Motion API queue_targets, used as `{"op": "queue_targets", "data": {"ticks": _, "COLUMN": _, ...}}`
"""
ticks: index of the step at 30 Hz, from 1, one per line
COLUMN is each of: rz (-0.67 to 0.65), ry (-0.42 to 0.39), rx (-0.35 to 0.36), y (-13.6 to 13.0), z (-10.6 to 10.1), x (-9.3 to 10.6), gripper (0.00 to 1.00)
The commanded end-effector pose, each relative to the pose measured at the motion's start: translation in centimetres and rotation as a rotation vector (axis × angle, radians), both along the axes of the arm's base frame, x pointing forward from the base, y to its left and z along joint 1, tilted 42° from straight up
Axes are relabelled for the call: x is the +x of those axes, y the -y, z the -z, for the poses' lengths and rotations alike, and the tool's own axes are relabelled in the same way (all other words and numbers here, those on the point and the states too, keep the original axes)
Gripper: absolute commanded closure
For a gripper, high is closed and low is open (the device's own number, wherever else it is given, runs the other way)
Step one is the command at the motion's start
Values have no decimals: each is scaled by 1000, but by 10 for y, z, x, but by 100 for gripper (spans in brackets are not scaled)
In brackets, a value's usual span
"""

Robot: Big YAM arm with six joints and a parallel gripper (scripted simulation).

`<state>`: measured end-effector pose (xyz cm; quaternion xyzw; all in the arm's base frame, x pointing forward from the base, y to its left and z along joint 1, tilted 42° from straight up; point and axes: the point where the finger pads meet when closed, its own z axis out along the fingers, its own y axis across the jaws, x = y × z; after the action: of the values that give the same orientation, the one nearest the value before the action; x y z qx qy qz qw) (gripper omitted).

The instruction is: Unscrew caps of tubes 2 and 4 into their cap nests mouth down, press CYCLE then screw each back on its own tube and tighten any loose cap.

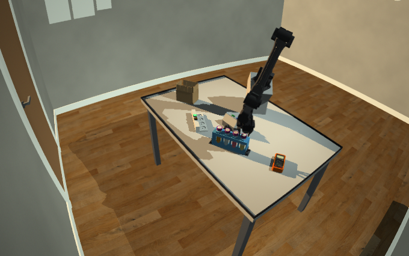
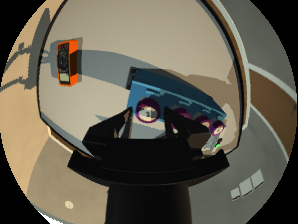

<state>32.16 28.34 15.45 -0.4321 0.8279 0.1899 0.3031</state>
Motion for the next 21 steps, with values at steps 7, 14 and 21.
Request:
{"op": "queue_targets", "data": {"ticks": 7, "rz": 3, "ry": 22, "rx": 21, "y": -11, "z": -9, "x": 10, "gripper": 51}}
{"op": "queue_targets", "data": {"ticks": 14, "rz": 1, "ry": 19, "rx": 14, "y": -5, "z": -8, "x": 6, "gripper": 100}}
{"op": "queue_targets", "data": {"ticks": 21, "rz": 1, "ry": 19, "rx": 14, "y": -5, "z": -8, "x": 6, "gripper": 100}}
